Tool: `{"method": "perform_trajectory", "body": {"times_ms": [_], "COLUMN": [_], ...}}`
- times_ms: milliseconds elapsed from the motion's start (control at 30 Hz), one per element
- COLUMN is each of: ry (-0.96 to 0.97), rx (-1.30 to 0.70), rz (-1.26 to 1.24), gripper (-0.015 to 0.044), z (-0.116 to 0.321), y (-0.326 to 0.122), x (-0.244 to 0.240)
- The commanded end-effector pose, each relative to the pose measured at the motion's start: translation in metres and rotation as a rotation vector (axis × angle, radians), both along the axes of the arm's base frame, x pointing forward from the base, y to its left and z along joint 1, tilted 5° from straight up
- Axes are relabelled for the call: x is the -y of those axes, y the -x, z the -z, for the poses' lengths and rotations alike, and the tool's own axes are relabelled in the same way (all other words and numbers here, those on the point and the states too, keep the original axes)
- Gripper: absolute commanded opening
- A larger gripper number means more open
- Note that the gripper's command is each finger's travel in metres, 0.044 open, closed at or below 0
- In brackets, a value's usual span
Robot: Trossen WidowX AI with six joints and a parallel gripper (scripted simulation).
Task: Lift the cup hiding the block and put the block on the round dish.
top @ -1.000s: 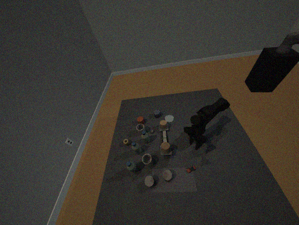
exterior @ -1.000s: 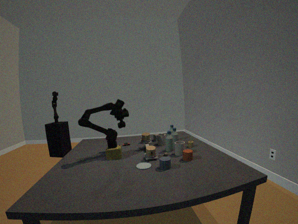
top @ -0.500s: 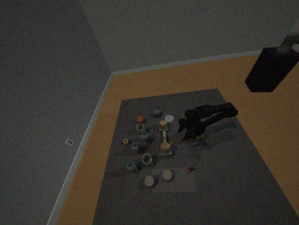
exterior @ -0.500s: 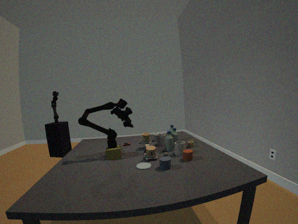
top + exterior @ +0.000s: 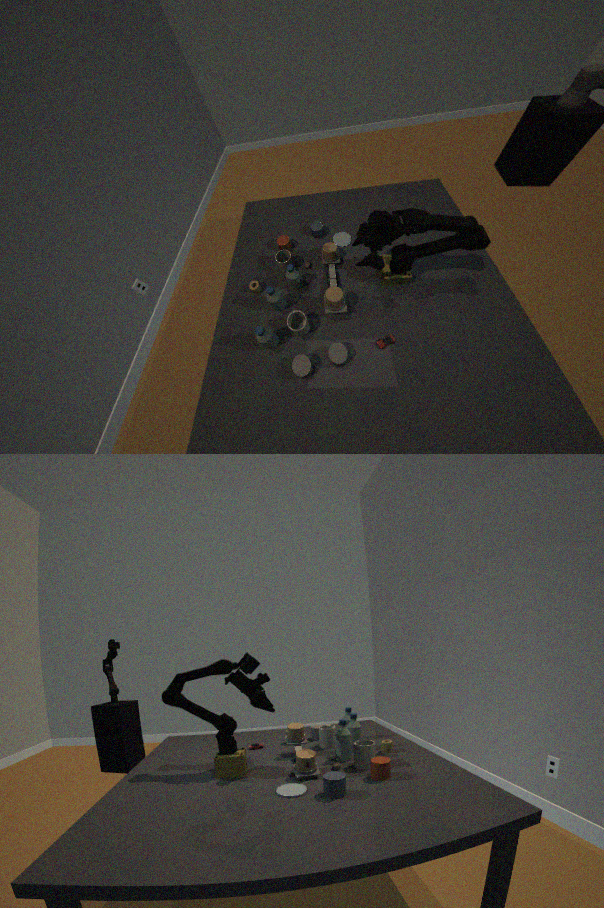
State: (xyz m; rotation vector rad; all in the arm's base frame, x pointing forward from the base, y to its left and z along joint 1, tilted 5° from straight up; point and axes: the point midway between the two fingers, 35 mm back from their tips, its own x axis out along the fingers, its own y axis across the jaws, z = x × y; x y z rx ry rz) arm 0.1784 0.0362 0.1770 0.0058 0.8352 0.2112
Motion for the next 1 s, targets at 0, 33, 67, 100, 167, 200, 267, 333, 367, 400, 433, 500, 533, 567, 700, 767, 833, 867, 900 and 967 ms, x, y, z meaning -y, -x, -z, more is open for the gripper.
{"method": "perform_trajectory", "body": {"times_ms": [0, 33, 67, 100, 167, 200, 267, 333, 367, 400, 433, 500, 533, 567, 700, 767, 833, 867, 900, 967], "ry": [0.03, 0.034, 0.047, 0.069, 0.12, 0.144, 0.193, 0.239, 0.259, 0.278, 0.296, 0.332, 0.349, 0.366, 0.431, 0.465, 0.497, 0.512, 0.526, 0.553], "rx": [0.002, 0.0, -0.004, -0.011, -0.028, -0.037, -0.056, -0.075, -0.084, -0.093, -0.101, -0.119, -0.128, -0.137, -0.173, -0.194, -0.214, -0.224, -0.234, -0.253], "rz": [0.004, 0.001, -0.009, -0.026, -0.069, -0.091, -0.136, -0.182, -0.203, -0.224, -0.245, -0.287, -0.309, -0.331, -0.424, -0.48, -0.537, -0.567, -0.596, -0.656], "gripper": [0.044, 0.044, 0.044, 0.044, 0.044, 0.044, 0.044, 0.044, 0.044, 0.044, 0.044, 0.044, 0.044, 0.044, 0.044, 0.044, 0.044, 0.044, 0.044, 0.044], "z": [0.0, 0.0, 0.0, 0.0, 0.0, 0.0, 0.001, 0.001, 0.002, 0.002, 0.003, 0.004, 0.005, 0.006, 0.01, 0.013, 0.016, 0.018, 0.02, 0.024], "y": [0.0, -0.001, -0.002, -0.004, -0.009, -0.012, -0.018, -0.023, -0.026, -0.029, -0.032, -0.038, -0.041, -0.044, -0.056, -0.062, -0.068, -0.07, -0.073, -0.079], "x": [0.005, 0.005, 0.006, 0.007, 0.009, 0.011, 0.013, 0.016, 0.017, 0.019, 0.02, 0.023, 0.025, 0.026, 0.033, 0.037, 0.04, 0.042, 0.044, 0.048]}}
